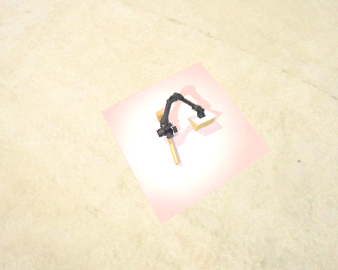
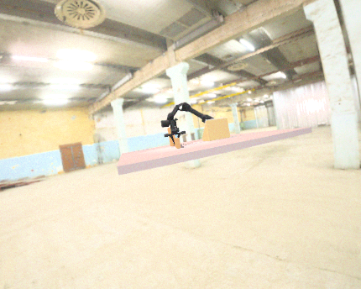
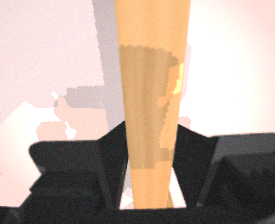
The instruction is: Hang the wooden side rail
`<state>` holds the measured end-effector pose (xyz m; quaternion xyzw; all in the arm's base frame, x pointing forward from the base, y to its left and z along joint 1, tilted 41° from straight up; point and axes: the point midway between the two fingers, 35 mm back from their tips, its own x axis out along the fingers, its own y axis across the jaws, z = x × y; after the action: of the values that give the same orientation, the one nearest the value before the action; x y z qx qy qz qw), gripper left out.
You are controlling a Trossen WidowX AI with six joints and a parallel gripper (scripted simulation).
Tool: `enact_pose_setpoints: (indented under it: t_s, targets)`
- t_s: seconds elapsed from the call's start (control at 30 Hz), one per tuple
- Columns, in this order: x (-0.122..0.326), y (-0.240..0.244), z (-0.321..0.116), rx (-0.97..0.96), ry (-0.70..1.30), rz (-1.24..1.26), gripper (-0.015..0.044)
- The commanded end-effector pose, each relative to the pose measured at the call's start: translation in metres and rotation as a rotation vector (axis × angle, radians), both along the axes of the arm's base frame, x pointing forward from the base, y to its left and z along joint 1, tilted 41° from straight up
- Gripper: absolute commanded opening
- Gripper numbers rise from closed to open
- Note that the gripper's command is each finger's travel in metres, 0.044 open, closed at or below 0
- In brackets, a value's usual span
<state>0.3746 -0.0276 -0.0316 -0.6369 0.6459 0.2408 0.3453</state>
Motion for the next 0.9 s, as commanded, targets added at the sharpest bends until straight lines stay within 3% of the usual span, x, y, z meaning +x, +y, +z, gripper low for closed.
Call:
enact_pose_setpoints:
  t_s: [0.0, 0.87]
  targets:
    - [-0.002, 0.001, -0.001, -0.004, 0.038, 0.04, 0.0]
    - [-0.022, 0.0, -0.001, -0.013, 0.163, 0.181, 0.0]
